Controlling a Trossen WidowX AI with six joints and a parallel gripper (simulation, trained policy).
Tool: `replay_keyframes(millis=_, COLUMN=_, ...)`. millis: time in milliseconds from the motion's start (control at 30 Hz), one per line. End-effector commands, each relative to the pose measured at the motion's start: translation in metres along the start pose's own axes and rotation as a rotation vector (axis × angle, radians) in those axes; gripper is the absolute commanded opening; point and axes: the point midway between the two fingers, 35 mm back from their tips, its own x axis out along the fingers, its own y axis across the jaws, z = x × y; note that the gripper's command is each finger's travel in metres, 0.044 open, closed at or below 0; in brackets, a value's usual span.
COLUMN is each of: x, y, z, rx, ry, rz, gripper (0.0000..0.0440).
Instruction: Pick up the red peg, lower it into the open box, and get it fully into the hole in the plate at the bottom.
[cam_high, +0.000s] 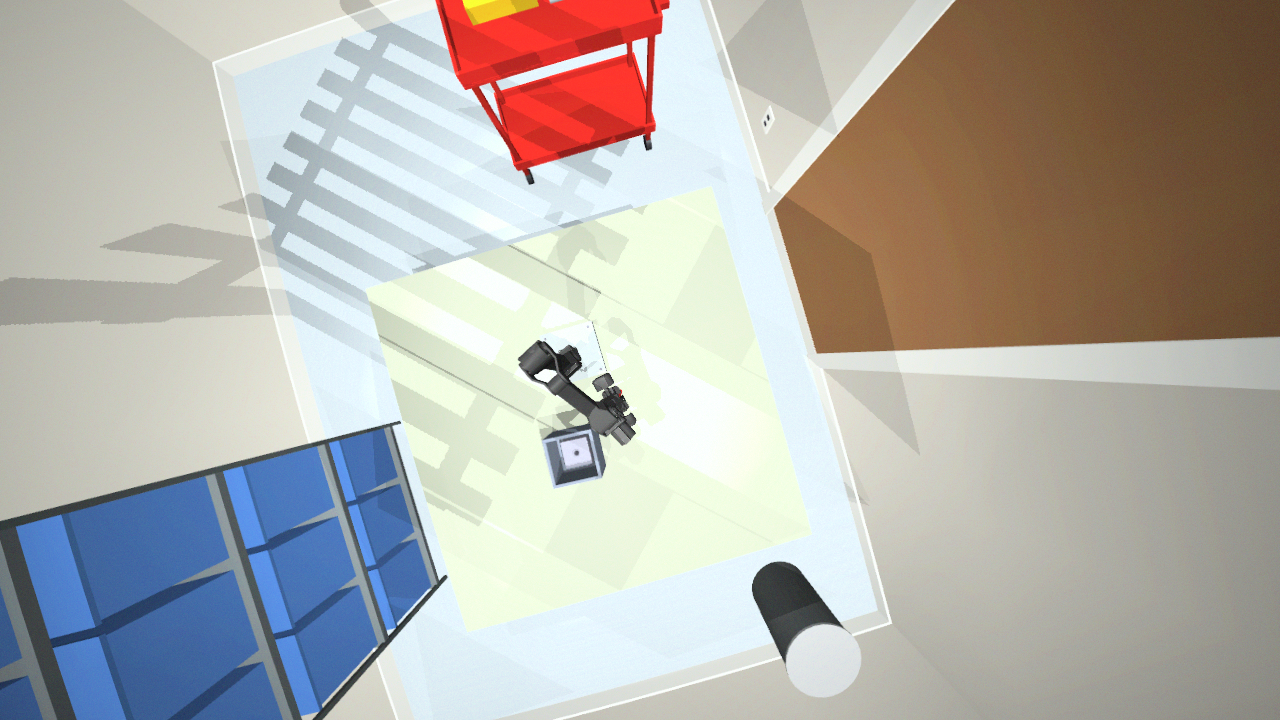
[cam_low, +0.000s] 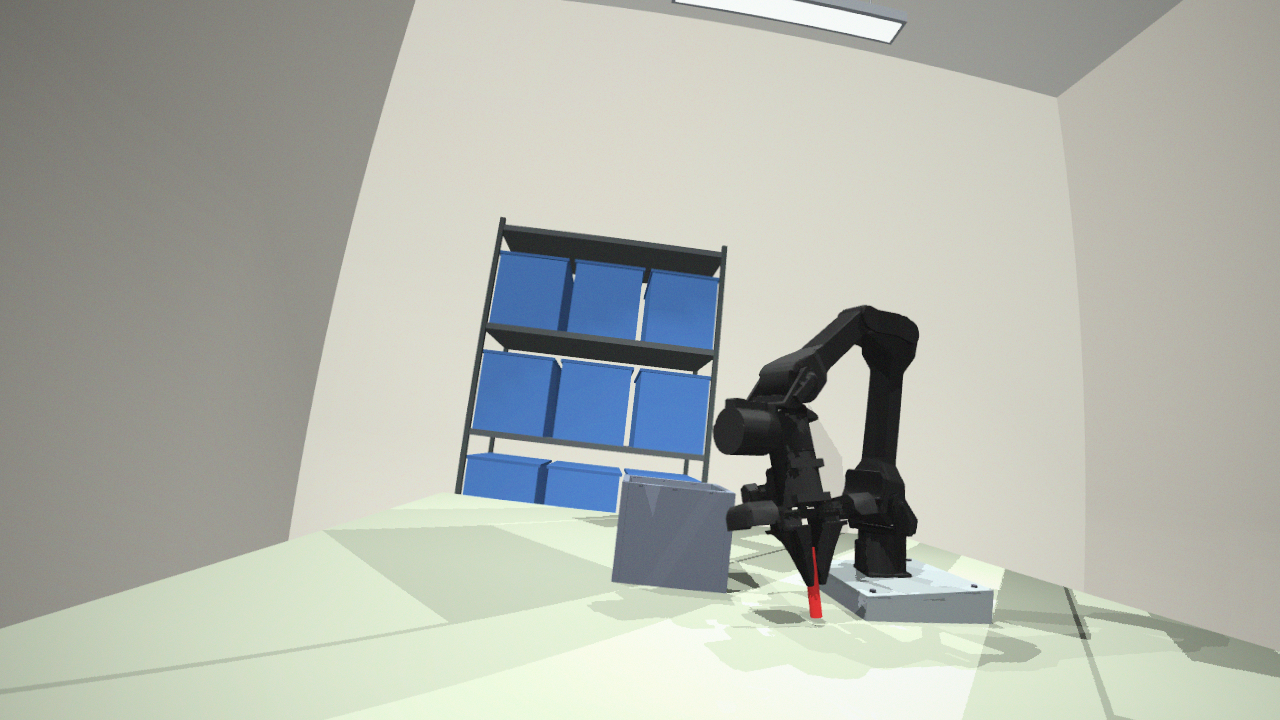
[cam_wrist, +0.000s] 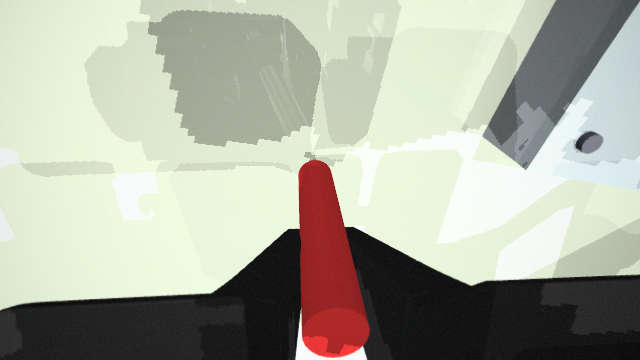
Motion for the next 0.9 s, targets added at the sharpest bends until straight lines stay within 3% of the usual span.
replay_keyframes(millis=0, x=-0.012, y=0.005, z=-0.008, rx=-0.018, ry=0.034, rz=0.049, gripper=0.0000)
replay_keyframes(millis=433, x=-0.066, y=0.017, z=-0.020, rx=-0.099, ry=0.079, rz=0.203, gripper=0.0000)
replay_keyframes(millis=867, x=-0.134, y=0.023, z=-0.005, rx=-0.161, ry=-0.009, rz=0.369, gripper=0.0000)
